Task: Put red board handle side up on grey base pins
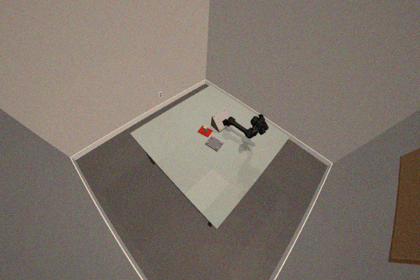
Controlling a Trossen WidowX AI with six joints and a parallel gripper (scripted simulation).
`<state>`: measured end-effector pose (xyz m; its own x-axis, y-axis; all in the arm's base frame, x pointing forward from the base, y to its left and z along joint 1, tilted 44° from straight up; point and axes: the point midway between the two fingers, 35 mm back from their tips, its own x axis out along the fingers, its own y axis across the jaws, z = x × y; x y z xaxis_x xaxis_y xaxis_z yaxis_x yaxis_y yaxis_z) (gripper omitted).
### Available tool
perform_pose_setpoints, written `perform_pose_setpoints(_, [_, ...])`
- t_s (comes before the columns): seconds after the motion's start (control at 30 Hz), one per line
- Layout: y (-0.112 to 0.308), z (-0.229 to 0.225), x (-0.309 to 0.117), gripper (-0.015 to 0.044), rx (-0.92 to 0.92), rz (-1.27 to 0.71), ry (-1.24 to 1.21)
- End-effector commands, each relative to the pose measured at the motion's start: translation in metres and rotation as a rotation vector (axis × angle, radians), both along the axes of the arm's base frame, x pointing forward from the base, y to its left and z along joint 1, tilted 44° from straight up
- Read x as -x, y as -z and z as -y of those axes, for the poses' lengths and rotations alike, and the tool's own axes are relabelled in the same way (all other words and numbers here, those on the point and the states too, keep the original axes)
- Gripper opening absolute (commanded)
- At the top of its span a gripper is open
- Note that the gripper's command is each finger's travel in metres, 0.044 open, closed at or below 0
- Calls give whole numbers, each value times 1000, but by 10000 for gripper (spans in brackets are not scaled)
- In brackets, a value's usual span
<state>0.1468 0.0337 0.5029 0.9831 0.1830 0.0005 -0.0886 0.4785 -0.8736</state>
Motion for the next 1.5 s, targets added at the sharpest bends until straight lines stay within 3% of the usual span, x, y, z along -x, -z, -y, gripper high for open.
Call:
perform_pose_setpoints(0.0, [-1, 1, 0, 426, -8, 3, -5])
perform_pose_setpoints(0.37, [-18, 90, -29, 440, -386, 102, -96])
perform_pose_setpoints(0.67, [8, 182, -71, 440, -624, 109, -2])
perform_pose_setpoints(1.03, [129, 289, -138, 440, -895, -102, 255])
perform_pose_setpoints(1.47, [295, 308, -164, 440, -1052, -593, 441])
